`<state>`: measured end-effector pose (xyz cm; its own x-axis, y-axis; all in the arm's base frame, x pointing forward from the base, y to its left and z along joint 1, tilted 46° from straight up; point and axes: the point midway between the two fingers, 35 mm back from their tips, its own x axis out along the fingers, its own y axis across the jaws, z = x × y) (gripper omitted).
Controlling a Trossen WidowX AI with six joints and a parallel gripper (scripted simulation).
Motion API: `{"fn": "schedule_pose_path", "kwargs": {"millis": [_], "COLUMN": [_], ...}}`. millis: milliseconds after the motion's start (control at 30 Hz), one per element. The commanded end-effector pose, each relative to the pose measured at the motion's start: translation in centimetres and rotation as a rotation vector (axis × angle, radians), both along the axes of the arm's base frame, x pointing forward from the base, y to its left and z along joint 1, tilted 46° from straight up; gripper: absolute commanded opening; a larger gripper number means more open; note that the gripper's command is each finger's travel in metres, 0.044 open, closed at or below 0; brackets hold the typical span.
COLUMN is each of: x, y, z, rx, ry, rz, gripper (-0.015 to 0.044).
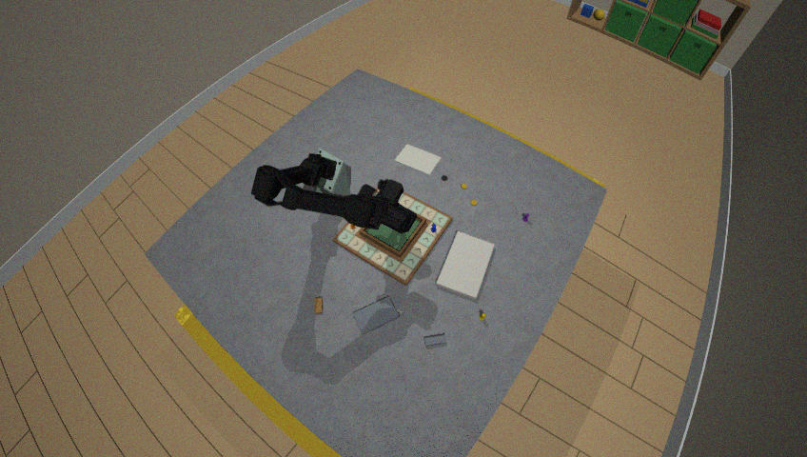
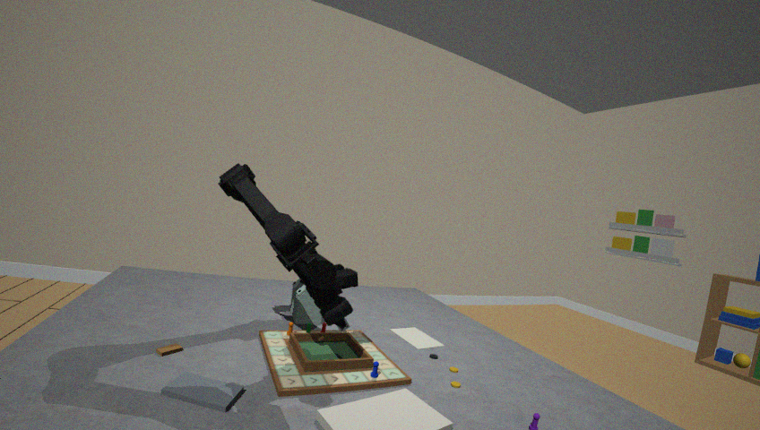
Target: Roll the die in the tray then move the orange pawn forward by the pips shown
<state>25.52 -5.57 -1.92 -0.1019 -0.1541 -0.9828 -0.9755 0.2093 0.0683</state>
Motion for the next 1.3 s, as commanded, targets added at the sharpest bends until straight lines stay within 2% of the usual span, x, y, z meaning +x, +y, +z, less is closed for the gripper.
{"fn": "schedule_pose_path", "kwargs": {"millis": [0,233,433,1133,1267], "x": [-0.1,0.1,1.4,1.1,1.1], "y": [0.0,0.0,-0.2,-0.2,-0.2], "z": [0.1,0.4,4.7,4.5,4.5], "rx": [0.117,0.207,0.207,0.203,0.203], "ry": [-0.063,-0.128,-0.129,-0.126,-0.126], "rz": [0.018,0.036,0.036,0.030,0.030], "gripper": [0.0000,0.0000,0.0000,0.0000,0.0105]}}
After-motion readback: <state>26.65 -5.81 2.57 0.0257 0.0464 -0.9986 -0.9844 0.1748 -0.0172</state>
